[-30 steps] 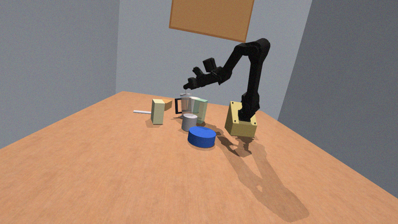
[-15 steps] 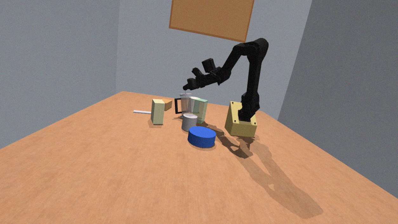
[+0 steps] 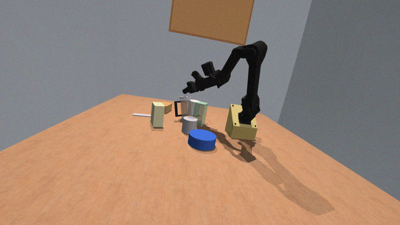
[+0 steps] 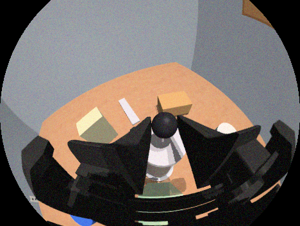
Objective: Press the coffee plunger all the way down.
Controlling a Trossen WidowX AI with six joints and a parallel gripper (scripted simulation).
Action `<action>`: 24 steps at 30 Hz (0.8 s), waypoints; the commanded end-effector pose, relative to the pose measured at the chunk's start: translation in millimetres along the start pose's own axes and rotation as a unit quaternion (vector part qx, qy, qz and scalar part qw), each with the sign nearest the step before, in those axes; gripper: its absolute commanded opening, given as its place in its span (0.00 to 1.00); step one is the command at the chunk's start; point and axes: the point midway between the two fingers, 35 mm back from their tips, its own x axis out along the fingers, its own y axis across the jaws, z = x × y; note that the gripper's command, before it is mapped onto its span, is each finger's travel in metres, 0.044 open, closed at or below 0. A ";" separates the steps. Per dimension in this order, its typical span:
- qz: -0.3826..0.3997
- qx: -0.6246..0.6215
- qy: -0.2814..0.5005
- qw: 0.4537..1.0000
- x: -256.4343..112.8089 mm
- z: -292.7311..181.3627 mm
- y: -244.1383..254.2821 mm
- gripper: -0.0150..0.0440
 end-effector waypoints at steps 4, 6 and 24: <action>0.001 0.005 0.011 1.000 3.2 -5.5 0.0 0.45; 0.001 0.005 0.011 1.000 3.5 -5.3 -0.1 0.45; 0.001 0.002 0.003 1.000 3.3 0.2 -0.6 0.45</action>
